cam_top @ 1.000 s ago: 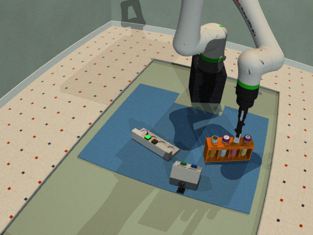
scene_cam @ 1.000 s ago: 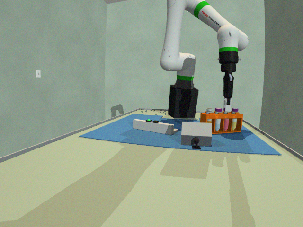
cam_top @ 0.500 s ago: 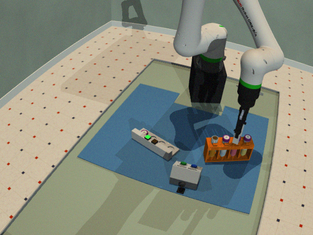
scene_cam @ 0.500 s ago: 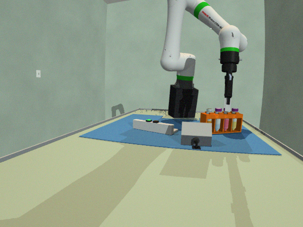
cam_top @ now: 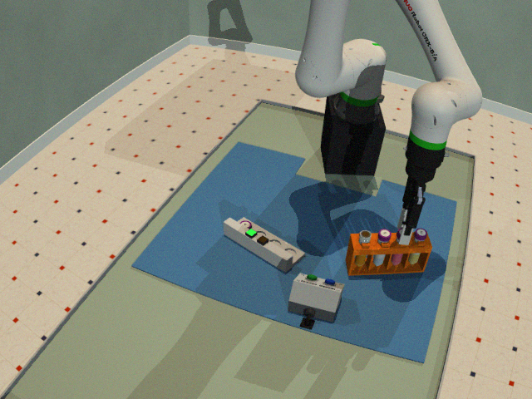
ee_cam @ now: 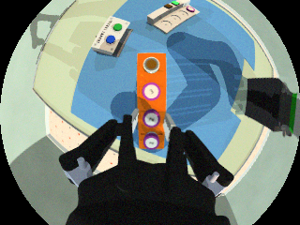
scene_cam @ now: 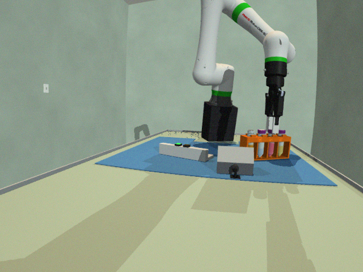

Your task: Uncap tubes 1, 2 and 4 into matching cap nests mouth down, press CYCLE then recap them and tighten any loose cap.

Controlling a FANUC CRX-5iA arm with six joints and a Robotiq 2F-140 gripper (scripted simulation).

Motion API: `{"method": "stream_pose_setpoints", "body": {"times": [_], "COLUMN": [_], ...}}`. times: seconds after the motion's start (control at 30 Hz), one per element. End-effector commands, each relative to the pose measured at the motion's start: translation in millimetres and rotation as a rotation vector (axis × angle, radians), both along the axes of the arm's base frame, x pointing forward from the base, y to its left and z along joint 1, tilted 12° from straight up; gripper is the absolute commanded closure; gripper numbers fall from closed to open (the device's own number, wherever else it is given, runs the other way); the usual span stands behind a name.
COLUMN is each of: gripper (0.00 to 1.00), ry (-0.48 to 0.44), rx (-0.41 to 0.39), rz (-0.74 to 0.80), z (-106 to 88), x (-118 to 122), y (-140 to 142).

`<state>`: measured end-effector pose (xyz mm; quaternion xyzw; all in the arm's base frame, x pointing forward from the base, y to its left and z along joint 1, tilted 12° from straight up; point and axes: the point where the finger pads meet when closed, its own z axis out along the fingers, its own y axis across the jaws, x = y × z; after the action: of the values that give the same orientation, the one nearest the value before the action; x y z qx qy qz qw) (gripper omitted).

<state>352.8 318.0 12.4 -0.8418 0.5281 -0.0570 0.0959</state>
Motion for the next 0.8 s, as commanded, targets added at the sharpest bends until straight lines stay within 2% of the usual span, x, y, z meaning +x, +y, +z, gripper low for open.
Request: {"method": "stream_pose_setpoints", "body": {"times": [0.0, 0.13, 0.23, 0.33, 0.57, 0.6, 0.77], "gripper": [0.65, 0.65, 0.65, 0.65, 0.65, 1.00, 1.00], "ry": [0.001, -0.026, -0.026, -0.049, -0.049, -0.049, -0.049], "rx": [-0.028, -0.072, -0.075, -0.115, -0.115, -0.115, -0.115], "rz": [0.215, 0.441, 0.460, 0.668, 0.668, 0.668, 0.668], "z": [0.1, 0.1, 0.1, 0.1, 0.1, 0.1, 0.1], "x": [0.2, 0.2, 0.2, 0.2, 0.2, 0.2, 0.2], "y": [-0.1, -0.1, -0.1, -0.1, 0.0, 0.0, 0.0]}}
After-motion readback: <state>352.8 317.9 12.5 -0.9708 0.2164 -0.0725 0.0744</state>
